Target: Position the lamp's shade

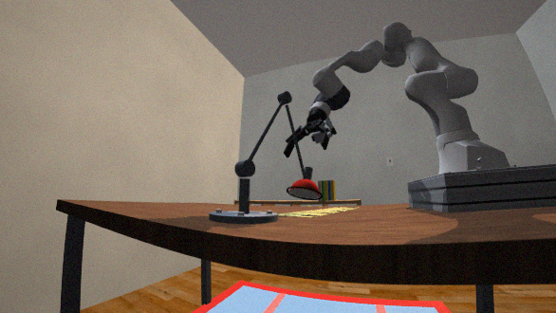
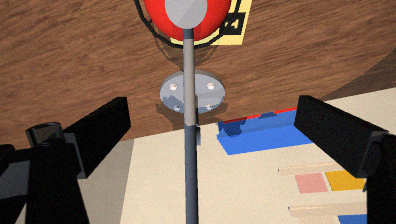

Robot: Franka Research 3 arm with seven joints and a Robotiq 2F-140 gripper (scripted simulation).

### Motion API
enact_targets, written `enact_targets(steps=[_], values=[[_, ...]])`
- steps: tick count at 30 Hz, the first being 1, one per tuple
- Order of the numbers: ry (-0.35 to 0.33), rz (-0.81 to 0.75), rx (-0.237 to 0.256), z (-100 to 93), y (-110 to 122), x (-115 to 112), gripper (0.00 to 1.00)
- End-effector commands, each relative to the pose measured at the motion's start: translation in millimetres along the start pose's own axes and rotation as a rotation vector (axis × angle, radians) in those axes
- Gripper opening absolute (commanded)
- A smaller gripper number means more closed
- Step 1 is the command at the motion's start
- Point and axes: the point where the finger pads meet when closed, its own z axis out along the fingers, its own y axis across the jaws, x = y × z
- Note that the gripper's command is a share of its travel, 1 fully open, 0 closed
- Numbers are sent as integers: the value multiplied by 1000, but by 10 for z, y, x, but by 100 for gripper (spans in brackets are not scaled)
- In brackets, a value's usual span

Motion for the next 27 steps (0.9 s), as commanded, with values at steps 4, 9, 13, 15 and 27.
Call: enact_targets(steps=[4,9,13,15,27], values=[[3,12,13,83,-60,10,100],[1,5,21,95,-106,7,100],[-1,0,28,106,-142,5,100],[-2,-3,31,111,-160,4,100],[-5,-1,31,119,-166,1,10]])
